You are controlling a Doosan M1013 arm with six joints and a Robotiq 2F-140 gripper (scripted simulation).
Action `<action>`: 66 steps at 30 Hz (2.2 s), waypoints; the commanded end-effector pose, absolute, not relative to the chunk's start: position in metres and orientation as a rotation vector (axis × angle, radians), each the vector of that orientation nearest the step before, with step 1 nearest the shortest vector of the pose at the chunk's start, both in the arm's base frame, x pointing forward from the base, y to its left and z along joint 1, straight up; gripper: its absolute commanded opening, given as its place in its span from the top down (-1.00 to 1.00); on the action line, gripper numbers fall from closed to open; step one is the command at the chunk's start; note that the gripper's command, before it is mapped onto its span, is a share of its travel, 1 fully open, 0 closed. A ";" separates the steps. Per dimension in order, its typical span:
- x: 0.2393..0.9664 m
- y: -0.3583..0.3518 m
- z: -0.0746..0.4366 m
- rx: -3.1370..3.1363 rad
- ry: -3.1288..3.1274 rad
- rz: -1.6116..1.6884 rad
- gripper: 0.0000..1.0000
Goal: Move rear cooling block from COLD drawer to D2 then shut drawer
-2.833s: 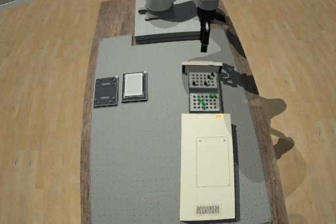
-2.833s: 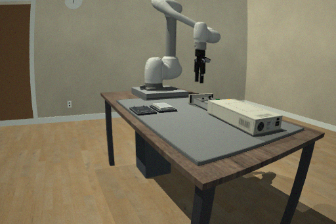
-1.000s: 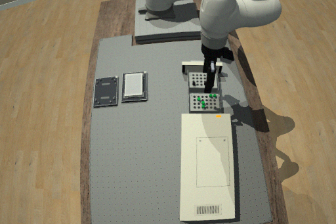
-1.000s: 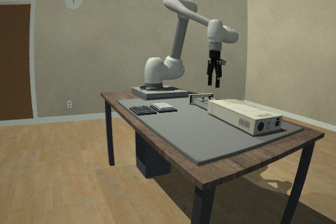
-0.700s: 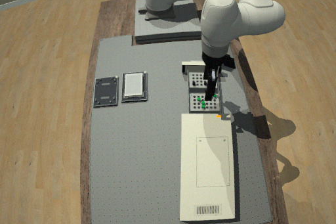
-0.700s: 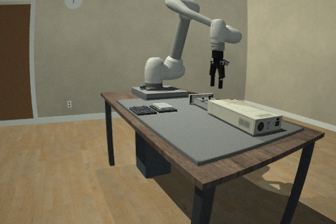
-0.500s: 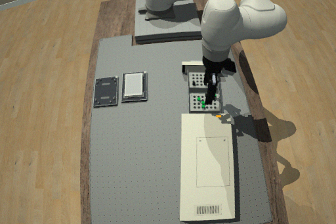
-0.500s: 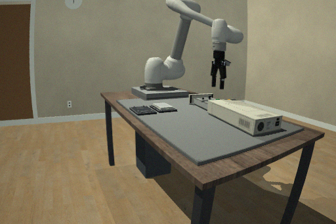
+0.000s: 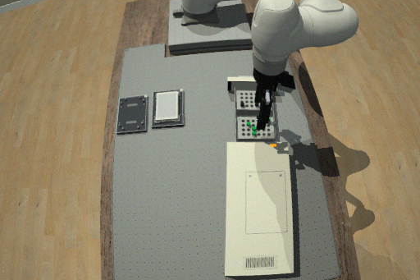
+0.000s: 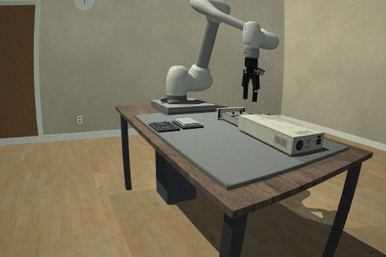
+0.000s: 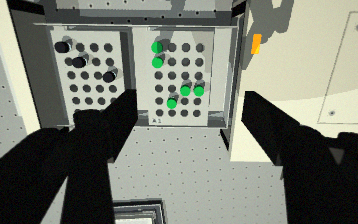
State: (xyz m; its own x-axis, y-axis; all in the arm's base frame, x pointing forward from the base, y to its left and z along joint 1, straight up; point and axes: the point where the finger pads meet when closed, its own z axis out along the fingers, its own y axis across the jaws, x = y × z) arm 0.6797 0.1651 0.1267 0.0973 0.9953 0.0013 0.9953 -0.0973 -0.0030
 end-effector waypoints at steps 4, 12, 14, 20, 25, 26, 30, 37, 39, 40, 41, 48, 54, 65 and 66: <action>0.674 0.166 0.127 -2.324 -2.109 0.000 -0.32; 0.671 0.166 0.126 -2.325 -2.107 0.001 -0.32; 0.670 0.166 0.126 -2.325 -2.107 0.002 -0.32; 0.669 0.166 0.126 -2.326 -2.106 0.002 -0.32; 0.669 0.166 0.126 -2.326 -2.106 0.002 -0.32; 0.669 0.166 0.126 -2.326 -2.105 0.002 -0.32; 0.668 0.166 0.126 -2.326 -2.105 0.002 -0.32; 0.670 0.166 0.127 -2.324 -2.109 0.001 -0.32; 0.668 0.166 0.126 -2.327 -2.105 0.001 -0.32; 0.667 0.166 0.126 -2.327 -2.105 0.001 -0.32; 0.669 0.166 0.127 -2.324 -2.109 0.001 -0.32; 0.668 0.166 0.124 -2.328 -2.105 0.000 -0.32; 0.667 0.166 0.116 -2.326 -2.104 0.004 -0.32; 0.667 0.166 0.102 -2.326 -2.104 0.004 -0.32; 0.667 0.166 0.102 -2.326 -2.104 0.004 -0.32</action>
State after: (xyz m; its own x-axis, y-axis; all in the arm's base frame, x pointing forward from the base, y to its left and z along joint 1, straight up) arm 0.6692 0.1653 0.1086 0.0947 0.9955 0.0014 0.9955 -0.0947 -0.0021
